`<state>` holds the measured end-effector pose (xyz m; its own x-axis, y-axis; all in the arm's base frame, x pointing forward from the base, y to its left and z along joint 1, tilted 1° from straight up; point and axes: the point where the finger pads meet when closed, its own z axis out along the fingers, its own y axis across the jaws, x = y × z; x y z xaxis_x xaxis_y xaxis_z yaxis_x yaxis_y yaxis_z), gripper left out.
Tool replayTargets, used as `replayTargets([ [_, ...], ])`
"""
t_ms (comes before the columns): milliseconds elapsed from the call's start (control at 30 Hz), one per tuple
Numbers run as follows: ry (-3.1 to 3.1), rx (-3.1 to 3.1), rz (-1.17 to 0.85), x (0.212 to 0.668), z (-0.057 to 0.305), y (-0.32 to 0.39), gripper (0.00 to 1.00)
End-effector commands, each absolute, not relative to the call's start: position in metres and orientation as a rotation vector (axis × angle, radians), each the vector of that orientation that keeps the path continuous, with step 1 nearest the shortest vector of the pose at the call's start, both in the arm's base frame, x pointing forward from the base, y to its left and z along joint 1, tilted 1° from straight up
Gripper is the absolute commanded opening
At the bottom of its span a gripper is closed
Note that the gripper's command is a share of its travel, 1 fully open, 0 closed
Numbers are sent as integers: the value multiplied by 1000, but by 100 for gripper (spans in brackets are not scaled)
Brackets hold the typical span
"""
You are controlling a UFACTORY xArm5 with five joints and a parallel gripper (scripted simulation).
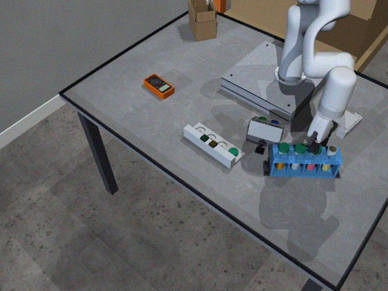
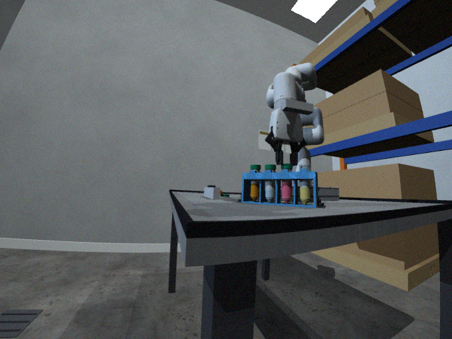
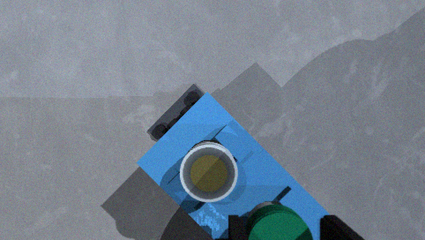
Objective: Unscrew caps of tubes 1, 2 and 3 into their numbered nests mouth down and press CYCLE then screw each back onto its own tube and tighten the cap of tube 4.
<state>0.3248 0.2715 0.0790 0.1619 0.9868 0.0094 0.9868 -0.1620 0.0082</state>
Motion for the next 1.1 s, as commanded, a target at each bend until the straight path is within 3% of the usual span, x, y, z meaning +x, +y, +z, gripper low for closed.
replayTargets([
  [0,2041,2403,25,326,79,272,46],
  [867,2041,2403,25,326,70,272,46],
  [900,2041,2403,25,326,70,272,0],
  [1067,2041,2403,25,326,70,272,0],
])
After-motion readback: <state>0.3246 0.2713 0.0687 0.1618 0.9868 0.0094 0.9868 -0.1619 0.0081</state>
